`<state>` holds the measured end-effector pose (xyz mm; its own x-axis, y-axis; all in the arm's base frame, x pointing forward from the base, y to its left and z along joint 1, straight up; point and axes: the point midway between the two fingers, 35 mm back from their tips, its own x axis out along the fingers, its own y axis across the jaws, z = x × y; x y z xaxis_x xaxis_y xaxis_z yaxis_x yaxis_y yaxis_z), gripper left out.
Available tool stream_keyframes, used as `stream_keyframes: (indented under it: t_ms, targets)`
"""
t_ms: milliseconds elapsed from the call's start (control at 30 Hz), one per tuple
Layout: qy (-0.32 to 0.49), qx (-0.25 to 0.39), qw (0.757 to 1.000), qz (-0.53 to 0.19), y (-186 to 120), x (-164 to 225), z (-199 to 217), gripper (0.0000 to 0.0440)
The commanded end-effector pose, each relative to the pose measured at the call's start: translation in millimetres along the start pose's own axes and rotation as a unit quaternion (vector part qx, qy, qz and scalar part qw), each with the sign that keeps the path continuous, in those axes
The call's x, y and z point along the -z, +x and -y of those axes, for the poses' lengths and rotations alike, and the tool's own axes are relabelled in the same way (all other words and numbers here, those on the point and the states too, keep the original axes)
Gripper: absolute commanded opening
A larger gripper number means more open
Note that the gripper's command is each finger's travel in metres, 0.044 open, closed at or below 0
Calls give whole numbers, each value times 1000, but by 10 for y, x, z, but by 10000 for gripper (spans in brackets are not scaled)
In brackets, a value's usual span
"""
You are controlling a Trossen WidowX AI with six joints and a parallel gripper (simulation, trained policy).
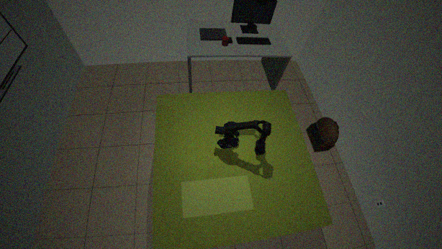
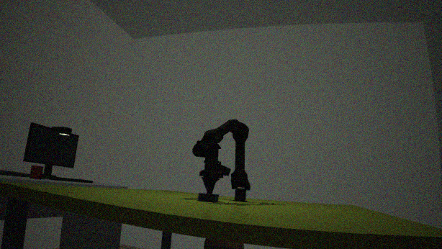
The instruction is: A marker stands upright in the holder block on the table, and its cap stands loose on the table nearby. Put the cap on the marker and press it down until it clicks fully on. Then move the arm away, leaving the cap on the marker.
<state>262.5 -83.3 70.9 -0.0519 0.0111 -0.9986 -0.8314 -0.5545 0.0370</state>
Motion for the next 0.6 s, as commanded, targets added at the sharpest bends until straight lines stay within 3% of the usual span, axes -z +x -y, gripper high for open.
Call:
stream_keyframes:
  t_ms: [0, 567]
  targets:
    - [-8, -21, 1000, 8, 142, -27, -82, 154]
    - [-40, 8, 999, -36, 40, 84, -3, 216]
